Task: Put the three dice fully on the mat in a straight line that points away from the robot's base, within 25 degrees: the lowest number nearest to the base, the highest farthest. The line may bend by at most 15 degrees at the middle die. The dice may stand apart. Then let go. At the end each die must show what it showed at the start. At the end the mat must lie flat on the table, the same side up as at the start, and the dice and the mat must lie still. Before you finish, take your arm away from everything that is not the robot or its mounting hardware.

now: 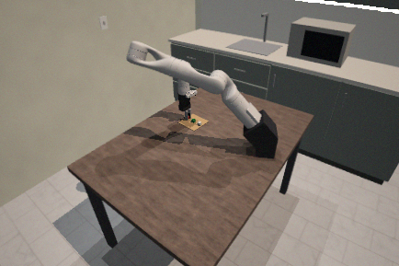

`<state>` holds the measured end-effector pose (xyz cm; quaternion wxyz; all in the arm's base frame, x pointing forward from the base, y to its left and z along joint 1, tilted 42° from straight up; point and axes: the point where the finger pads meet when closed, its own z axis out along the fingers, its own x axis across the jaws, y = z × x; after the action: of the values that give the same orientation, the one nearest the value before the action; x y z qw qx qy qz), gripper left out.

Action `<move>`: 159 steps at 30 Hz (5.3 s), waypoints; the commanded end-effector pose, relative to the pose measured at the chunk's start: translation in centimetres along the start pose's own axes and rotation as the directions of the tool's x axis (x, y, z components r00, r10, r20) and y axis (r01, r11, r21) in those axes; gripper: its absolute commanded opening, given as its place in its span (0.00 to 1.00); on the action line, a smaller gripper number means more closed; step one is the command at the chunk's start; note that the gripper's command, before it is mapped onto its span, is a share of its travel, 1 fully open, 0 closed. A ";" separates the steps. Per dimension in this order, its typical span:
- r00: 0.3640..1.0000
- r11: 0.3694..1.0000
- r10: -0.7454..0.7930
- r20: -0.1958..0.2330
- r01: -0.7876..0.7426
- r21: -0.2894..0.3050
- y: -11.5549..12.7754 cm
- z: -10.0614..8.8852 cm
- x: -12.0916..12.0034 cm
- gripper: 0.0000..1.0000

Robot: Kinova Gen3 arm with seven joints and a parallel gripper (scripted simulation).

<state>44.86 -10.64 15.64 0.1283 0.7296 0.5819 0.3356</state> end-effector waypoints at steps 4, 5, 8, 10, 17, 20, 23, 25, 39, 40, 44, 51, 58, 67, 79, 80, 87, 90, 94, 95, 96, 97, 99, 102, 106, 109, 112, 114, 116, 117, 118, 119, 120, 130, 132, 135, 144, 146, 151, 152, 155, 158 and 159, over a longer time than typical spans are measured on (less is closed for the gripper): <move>1.000 1.000 0.008 0.003 -0.007 -0.006 0.0 0.0 -0.2 0.40; 1.000 1.000 0.008 0.003 -0.007 -0.006 0.0 0.0 -0.2 0.40; 1.000 1.000 0.008 0.003 -0.007 -0.006 0.0 0.1 -0.2 0.40; 1.000 1.000 0.007 0.003 -0.007 -0.006 0.0 0.1 -0.2 0.40; 1.000 1.000 0.007 0.004 -0.007 -0.006 0.1 0.2 -0.2 0.40; 1.000 1.000 0.007 0.004 -0.007 -0.006 0.1 0.2 -0.2 0.40; 1.000 1.000 0.007 0.004 -0.007 -0.007 0.1 0.2 -0.2 0.40; 1.000 1.000 0.007 0.004 -0.007 -0.007 0.1 0.3 -0.2 0.40; 1.000 1.000 0.007 0.004 -0.007 -0.007 0.1 0.3 -0.2 0.40; 1.000 1.000 0.007 0.004 -0.007 -0.007 0.1 0.3 -0.2 0.40; 1.000 1.000 0.007 0.004 -0.007 -0.007 0.1 0.3 -0.2 0.40; 1.000 1.000 0.007 0.004 -0.007 -0.007 0.1 0.3 -0.2 0.40; 1.000 1.000 0.007 0.004 -0.007 -0.007 0.1 0.3 -0.2 0.40; 1.000 1.000 0.007 0.004 -0.007 -0.007 0.1 0.3 -0.2 0.58; 1.000 1.000 0.007 0.004 -0.007 -0.007 0.1 0.3 -0.2 0.70; 1.000 1.000 0.007 0.004 -0.007 -0.007 0.1 0.3 -0.2 0.70; 1.000 1.000 0.008 0.003 -0.007 -0.006 0.0 0.1 -0.2 0.70; 1.000 1.000 0.008 0.003 -0.008 -0.005 0.0 -0.2 -0.1 0.70; 1.000 1.000 0.008 0.003 -0.008 -0.005 0.0 -1.0 -0.2 0.70; 1.000 1.000 0.008 0.003 -0.008 -0.005 0.0 -1.3 -0.2 0.70; 1.000 1.000 0.008 0.003 -0.008 -0.005 0.0 -1.7 -0.2 0.70; 1.000 1.000 0.008 0.003 -0.008 -0.005 0.0 -2.0 -0.2 0.70; 1.000 1.000 0.008 0.003 -0.008 -0.005 0.0 -2.9 -0.2 0.70; 1.000 1.000 0.008 0.004 -0.008 -0.007 0.1 -4.1 -0.2 0.70; 1.000 1.000 0.008 0.005 -0.008 -0.011 0.3 -5.8 -0.3 0.70; 1.000 1.000 0.008 0.005 -0.008 -0.012 0.4 -6.2 -0.3 0.70; 1.000 1.000 0.008 0.005 -0.008 -0.012 0.4 -7.2 -0.3 0.70; 1.000 1.000 0.008 0.005 -0.008 -0.012 0.4 -7.8 -0.3 0.70; 1.000 1.000 0.008 0.005 -0.008 -0.012 0.4 -8.2 -0.3 0.70; 1.000 1.000 0.008 0.005 -0.008 -0.012 0.4 -8.4 -0.3 0.70; 1.000 1.000 0.008 0.005 -0.008 -0.012 0.4 -8.5 -0.3 0.70; 1.000 1.000 0.008 0.005 -0.008 -0.012 0.4 -8.6 -0.3 0.70; 1.000 1.000 0.008 0.005 -0.008 -0.011 0.4 -8.7 -0.3 0.70; 1.000 1.000 0.008 0.005 -0.008 -0.010 0.3 -8.8 -0.3 1.00; 1.000 1.000 0.008 0.005 -0.008 -0.010 0.3 -8.8 -0.3 1.00; 1.000 1.000 0.008 0.005 -0.008 -0.010 0.3 -8.8 -0.3 1.00; 1.000 1.000 0.008 0.005 -0.008 -0.010 0.3 -8.8 -0.3 1.00; 1.000 1.000 0.008 0.005 -0.008 -0.010 0.3 -8.8 -0.3 1.00; 1.000 1.000 0.008 0.005 -0.008 -0.010 0.3 -8.8 -0.3 1.00; 1.000 1.000 0.008 0.005 -0.008 -0.010 0.3 -8.8 -0.3 1.00; 1.000 1.000 0.008 0.005 -0.008 -0.010 0.3 -8.8 -0.3 1.00; 1.000 1.000 0.008 0.005 -0.008 -0.010 0.3 -8.8 -0.3 1.00; 1.000 1.000 0.008 0.005 -0.008 -0.010 0.3 -8.8 -0.3 1.00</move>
<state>39.43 -12.91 22.07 0.1341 0.7335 0.5750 0.3365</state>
